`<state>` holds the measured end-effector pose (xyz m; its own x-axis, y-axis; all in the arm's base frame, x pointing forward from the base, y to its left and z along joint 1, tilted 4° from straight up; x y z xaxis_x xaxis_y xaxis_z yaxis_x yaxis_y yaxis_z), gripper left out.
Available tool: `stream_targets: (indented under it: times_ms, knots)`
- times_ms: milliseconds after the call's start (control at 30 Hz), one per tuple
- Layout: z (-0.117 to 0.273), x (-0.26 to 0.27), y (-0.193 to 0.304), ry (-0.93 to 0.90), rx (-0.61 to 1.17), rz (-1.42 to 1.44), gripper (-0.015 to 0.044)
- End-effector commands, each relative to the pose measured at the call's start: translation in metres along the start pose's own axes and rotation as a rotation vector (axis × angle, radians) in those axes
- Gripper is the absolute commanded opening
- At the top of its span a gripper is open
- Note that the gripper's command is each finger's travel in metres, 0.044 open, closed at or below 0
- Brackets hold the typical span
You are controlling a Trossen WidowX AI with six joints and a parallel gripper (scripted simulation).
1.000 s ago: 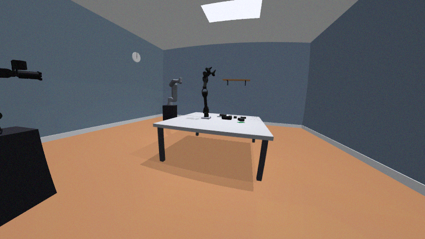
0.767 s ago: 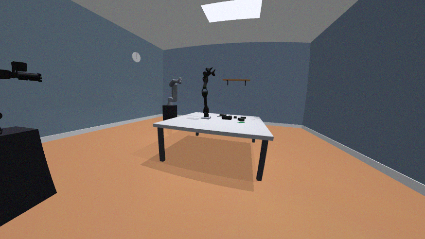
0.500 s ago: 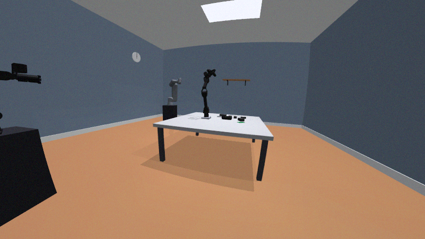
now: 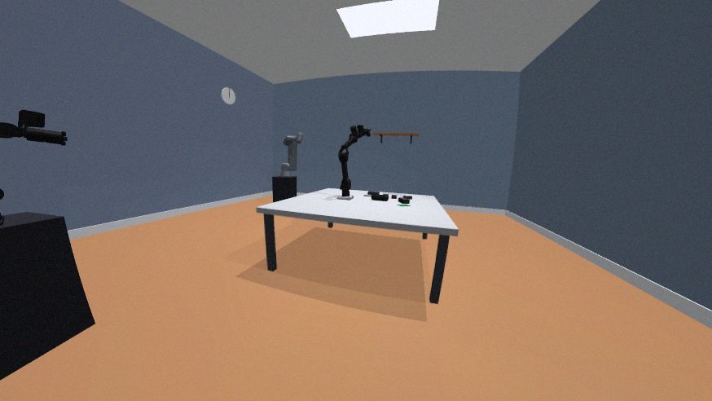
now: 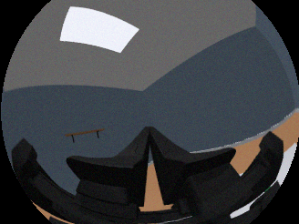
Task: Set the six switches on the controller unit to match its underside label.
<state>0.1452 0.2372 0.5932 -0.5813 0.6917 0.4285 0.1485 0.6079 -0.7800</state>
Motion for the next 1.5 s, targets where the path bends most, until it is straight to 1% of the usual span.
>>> stream_targets:
  times_ms: [0,233,433,600,767,933,1100,1300,1467]
  knots:
    - [-0.018,-0.017,0.031,0.038,0.080,0.067,0.0000]
    - [-0.042,-0.055,0.078,0.154,0.215,0.147,0.0000]
    - [-0.059,-0.099,0.120,0.280,0.352,0.208,0.0000]
    - [-0.068,-0.153,0.168,0.418,0.551,0.279,0.0000]
    - [-0.064,-0.213,0.208,0.576,0.754,0.320,0.0000]
    - [-0.050,-0.274,0.239,0.751,0.958,0.328,0.0000]
    - [-0.024,-0.334,0.263,0.942,1.163,0.303,0.0000]
    - [0.021,-0.402,0.280,1.201,1.417,0.221,0.0000]
    - [0.065,-0.447,0.285,1.426,1.624,0.106,0.0000]
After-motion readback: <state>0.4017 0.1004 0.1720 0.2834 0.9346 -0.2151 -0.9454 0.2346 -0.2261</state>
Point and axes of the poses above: the point midway between the two fingers, 35 mm back from their tips, its own z axis back along the fingers, its own x axis across the jaws, y = z × x, the point moved 9 cm from there along z, back along the fingers, and after that the axes turned 9 degrees about -z, right-handed, at the moved point
